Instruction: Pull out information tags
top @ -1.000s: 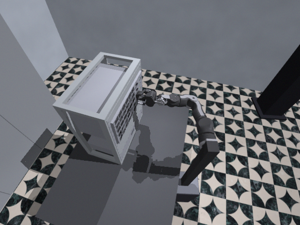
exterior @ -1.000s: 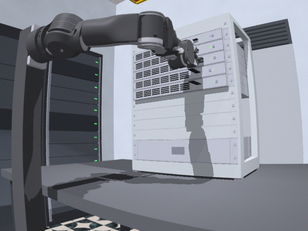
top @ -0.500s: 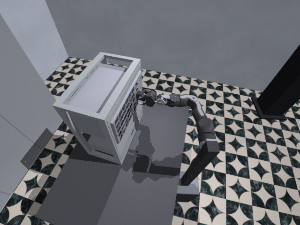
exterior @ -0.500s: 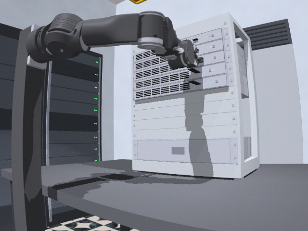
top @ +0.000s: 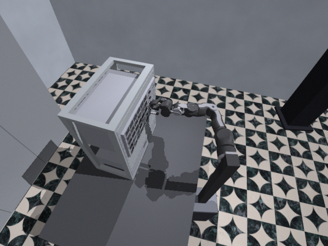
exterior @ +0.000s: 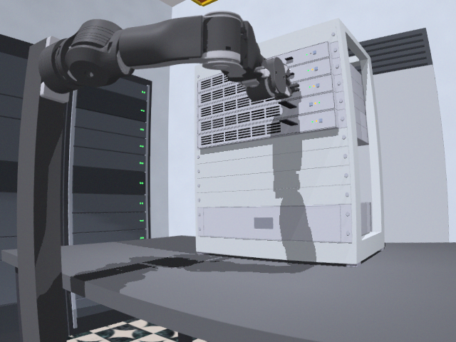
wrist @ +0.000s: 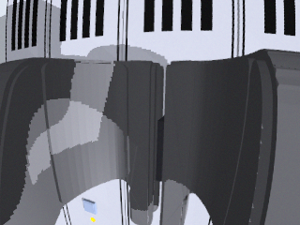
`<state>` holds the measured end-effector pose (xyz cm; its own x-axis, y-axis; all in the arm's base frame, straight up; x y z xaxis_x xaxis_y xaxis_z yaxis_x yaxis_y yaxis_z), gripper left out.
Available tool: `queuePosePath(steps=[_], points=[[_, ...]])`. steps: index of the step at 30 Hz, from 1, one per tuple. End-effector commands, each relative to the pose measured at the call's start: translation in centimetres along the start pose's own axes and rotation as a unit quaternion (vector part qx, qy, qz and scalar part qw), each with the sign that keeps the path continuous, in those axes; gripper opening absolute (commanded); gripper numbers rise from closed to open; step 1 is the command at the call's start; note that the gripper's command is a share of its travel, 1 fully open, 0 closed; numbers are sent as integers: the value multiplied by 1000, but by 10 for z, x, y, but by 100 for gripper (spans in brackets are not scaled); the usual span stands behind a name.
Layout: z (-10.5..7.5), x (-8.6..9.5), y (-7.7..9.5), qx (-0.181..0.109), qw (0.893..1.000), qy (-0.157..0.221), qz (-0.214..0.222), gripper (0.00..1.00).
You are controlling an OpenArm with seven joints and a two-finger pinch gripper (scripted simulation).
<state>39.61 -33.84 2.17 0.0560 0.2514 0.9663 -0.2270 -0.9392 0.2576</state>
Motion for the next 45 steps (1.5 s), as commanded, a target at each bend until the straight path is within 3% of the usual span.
queuePosePath(steps=[1,45], points=[[-2,1,0,-1,1000,2,4,0],[-27,2,-1,0,1000,2,3,0]])
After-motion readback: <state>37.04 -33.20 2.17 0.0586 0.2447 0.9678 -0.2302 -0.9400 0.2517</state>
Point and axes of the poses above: the point where the finger pads meet when closed, its own z axis out along the fingers, its own x axis across the jaws, y = z × x, the point moved 2 cm from there along -z, back along the fingers, and after that the axes turned 15 degrees about -z, right-handed, at the moved point
